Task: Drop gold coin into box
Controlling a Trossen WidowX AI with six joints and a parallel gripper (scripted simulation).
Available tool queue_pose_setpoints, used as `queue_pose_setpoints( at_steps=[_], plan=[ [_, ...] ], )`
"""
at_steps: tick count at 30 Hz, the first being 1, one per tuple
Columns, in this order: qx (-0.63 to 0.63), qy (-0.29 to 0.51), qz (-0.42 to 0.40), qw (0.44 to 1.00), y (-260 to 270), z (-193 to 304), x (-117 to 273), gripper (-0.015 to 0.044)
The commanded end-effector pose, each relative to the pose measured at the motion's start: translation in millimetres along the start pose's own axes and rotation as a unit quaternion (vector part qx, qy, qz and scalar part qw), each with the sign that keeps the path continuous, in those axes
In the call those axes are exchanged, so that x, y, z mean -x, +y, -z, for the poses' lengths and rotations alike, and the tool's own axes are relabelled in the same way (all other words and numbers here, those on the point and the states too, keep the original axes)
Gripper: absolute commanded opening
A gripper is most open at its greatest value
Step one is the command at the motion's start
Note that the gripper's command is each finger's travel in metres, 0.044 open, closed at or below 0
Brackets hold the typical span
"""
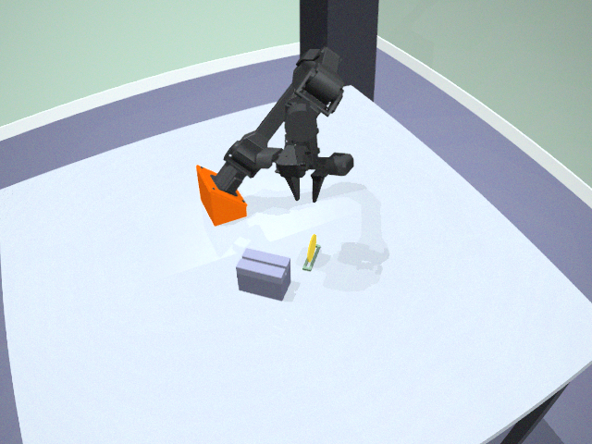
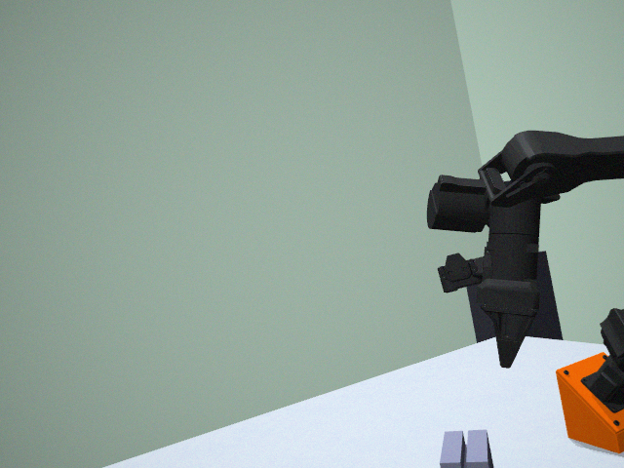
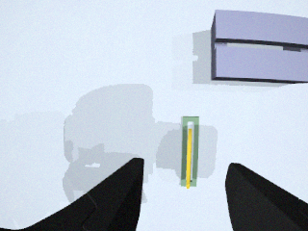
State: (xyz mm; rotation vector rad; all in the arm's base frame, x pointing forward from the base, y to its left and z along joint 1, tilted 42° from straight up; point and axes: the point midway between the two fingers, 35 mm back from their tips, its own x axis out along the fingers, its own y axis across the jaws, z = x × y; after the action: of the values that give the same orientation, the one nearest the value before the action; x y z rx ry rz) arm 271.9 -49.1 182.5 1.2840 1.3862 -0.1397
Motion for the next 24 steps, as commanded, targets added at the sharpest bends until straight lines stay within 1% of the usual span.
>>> queue_pose_setpoints(
  at_steps=[1,3,9,13,17,20,24],
  plan=[
    [0.035,0.098,0.058,0.993,-4.6,31.3,-52.0,0.0161],
    [0.042,0.116,0.069,0.990,-6.1,38.0,-60.8,0.0161],
    [0.042,0.116,0.069,0.990,-5.8,45.7,-61.1,0.0161],
    [0.042,0.116,0.069,0.990,-10.2,53.1,-90.9,0.0161],
    [0.042,0.116,0.069,0.990,-10.7,54.1,-93.9,0.0161],
    [0.042,0.116,0.068,0.990,-12.3,58.3,-105.7,0.0161],
    [0.042,0.116,0.068,0.990,-12.6,58.9,-107.8,0.0161]
  ],
)
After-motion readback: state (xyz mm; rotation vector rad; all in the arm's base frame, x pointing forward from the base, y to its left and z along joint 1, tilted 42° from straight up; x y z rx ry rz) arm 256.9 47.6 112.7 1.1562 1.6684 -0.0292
